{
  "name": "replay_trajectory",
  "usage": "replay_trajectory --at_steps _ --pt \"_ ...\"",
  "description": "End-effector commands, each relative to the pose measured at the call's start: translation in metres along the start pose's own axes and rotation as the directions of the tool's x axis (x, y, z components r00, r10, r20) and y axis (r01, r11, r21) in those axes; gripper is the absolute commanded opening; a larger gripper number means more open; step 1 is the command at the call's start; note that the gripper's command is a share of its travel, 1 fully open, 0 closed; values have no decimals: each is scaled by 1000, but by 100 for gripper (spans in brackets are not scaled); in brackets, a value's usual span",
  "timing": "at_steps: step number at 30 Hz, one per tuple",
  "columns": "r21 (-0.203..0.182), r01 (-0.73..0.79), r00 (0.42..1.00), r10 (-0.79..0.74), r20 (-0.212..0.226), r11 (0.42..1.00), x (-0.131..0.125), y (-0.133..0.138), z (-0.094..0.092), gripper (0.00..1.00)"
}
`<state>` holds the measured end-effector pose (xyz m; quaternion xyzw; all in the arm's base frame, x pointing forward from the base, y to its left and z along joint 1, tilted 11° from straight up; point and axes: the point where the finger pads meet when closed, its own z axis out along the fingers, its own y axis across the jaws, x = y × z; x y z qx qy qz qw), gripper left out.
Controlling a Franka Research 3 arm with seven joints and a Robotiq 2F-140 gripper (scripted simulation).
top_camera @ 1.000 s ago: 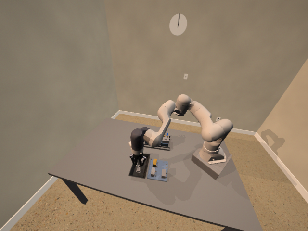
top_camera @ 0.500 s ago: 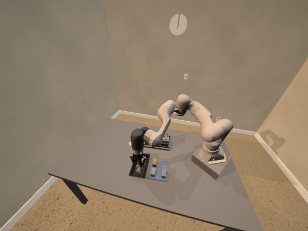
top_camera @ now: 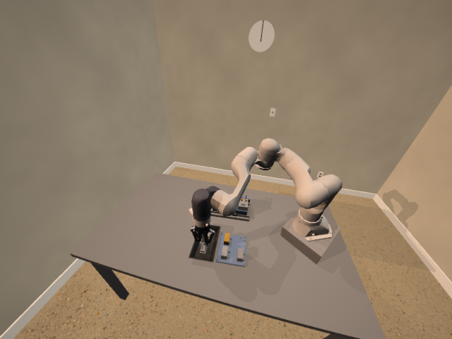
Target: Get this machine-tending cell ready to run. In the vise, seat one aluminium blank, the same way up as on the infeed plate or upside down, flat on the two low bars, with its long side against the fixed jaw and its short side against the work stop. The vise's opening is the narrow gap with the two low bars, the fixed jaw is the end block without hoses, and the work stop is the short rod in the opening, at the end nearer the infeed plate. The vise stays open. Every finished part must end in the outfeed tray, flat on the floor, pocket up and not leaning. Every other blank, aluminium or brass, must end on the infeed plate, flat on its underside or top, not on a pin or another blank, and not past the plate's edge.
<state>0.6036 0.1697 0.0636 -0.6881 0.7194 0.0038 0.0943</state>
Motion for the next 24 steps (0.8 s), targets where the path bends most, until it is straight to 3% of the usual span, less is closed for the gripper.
replay_trajectory --at_steps 1,24 --pt "4 -2 1000 2 2 1000 -1 -2 0 0" --pt "4 1 1000 -1 2 1000 -1 -2 6 0"
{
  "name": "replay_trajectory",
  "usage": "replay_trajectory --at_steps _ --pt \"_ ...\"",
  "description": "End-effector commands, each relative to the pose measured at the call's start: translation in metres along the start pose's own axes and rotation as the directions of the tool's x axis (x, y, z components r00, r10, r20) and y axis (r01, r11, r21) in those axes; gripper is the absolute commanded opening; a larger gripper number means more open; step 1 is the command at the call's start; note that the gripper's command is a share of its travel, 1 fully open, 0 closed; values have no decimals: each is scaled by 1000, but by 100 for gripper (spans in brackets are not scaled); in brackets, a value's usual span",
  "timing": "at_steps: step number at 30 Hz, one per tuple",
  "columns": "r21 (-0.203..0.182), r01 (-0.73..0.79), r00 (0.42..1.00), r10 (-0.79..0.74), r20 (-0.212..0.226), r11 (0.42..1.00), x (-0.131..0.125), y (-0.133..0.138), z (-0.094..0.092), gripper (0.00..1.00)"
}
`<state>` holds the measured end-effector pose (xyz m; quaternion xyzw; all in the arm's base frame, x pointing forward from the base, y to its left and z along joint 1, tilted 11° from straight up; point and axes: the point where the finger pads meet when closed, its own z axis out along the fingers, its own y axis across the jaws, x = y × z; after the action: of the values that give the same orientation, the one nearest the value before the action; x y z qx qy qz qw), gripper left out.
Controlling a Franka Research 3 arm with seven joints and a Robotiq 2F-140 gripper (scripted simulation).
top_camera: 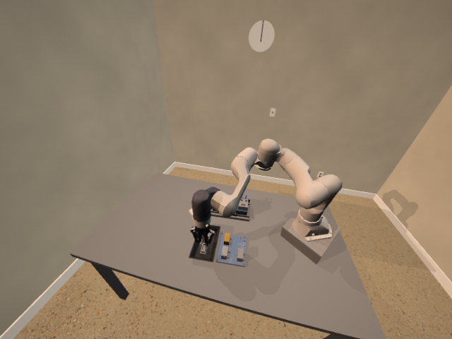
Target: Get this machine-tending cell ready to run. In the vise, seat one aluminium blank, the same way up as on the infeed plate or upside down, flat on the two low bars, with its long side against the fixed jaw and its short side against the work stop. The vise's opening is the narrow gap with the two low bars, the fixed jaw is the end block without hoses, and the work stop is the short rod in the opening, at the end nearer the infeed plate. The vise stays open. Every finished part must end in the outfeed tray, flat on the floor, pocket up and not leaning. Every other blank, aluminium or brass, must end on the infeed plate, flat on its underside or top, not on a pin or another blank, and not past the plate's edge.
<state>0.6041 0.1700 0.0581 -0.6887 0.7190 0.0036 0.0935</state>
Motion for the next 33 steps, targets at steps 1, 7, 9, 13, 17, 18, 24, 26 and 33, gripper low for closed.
replay_trajectory --at_steps 1,7,9,13,17,18,24,26,33 --pt "5 -1 1000 1 3 1000 -1 -2 1 0" --pt "5 -1 1000 1 3 1000 -1 -2 4 0" --pt "5 -1 1000 1 3 1000 -1 -2 5 0" --pt "5 -1 1000 1 3 1000 -1 -2 7 0" --pt "5 -1 1000 1 3 1000 -1 -2 7 0" --pt "5 -1 1000 1 3 1000 -1 -2 7 0" --pt "5 -1 1000 1 3 1000 -1 -2 8 0" --pt "5 -1 1000 1 3 1000 -1 -2 8 0" --pt "5 -1 1000 1 3 1000 -1 -2 8 0"
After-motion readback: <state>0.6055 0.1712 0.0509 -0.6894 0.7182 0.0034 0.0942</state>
